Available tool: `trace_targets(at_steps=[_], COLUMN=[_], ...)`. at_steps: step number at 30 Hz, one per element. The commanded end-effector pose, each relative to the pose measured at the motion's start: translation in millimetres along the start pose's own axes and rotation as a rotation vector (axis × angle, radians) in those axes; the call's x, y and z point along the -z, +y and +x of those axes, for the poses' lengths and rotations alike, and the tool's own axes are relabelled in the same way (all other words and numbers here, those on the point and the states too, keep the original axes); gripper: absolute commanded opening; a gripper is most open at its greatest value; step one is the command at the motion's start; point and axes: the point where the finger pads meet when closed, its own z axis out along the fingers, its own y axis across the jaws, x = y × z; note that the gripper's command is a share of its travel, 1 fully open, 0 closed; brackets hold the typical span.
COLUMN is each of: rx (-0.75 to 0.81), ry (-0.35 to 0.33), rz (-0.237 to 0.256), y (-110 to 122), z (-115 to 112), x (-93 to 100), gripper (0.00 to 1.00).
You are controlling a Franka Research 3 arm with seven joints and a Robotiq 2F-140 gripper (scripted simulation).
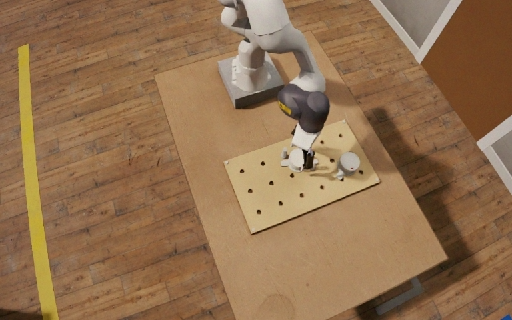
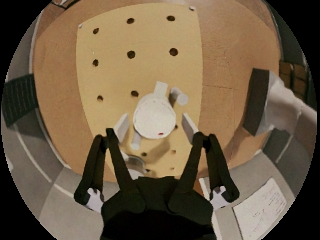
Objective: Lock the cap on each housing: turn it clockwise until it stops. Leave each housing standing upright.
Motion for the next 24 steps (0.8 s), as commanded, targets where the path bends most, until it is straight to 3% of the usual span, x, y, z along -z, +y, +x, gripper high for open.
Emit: trace_targets(at_steps=[1,8,9,24], rx=[-0.003,-0.003,-0.003,-0.003], ry=[-0.002,-0.002,-0.002,-0.002], rz=[0.004,0.004,0.004,0.004], y=[-1.7,-1.7,-1.7,-1.7], z=[-0.9,-0.9,-0.9,-0.9], x=[0.5,0.5,0.5,0.5], gripper=[0.78,0.78,0.1,0.1])
